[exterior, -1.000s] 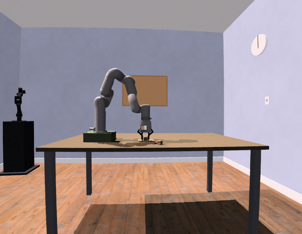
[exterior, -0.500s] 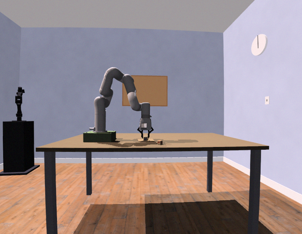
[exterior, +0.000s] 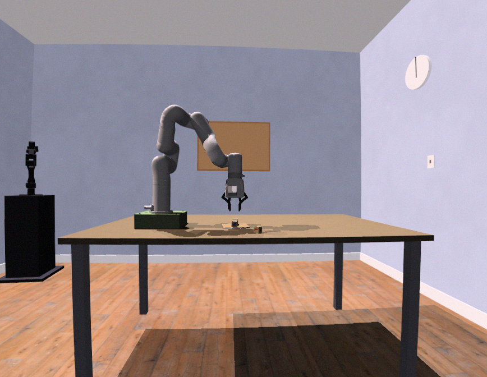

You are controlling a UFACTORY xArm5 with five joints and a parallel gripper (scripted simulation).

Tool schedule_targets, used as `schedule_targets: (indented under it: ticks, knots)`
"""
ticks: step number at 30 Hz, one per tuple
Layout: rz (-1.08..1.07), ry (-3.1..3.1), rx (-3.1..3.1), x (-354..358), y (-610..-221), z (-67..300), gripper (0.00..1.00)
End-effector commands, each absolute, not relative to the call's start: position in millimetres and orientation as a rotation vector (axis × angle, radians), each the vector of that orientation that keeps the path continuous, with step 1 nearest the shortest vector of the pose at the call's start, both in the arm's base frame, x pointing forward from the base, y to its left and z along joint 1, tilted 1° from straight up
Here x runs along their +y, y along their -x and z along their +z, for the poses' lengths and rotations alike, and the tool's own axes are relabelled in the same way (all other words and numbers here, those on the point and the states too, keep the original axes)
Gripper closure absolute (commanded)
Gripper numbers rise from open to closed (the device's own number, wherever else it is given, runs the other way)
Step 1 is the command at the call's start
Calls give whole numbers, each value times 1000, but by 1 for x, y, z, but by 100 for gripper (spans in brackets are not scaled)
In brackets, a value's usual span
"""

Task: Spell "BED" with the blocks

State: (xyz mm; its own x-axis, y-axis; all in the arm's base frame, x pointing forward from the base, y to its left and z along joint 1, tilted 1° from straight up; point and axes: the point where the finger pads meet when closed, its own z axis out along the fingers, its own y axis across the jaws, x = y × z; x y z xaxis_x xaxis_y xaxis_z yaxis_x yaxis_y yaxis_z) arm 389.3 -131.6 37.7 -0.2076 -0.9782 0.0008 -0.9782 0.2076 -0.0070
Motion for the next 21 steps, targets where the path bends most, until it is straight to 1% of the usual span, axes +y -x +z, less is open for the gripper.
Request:
schedule_targets:
  ticks: [1,6,7,21]
  knots:
    - [-11,1975,2438,-132,-390,46,53]
    - [-11,1975,2438,-132,-390,48,53]
    - [-11,1975,2438,-132,-390,48,0]
    - [-11,1975,2438,-132,-390,48,0]
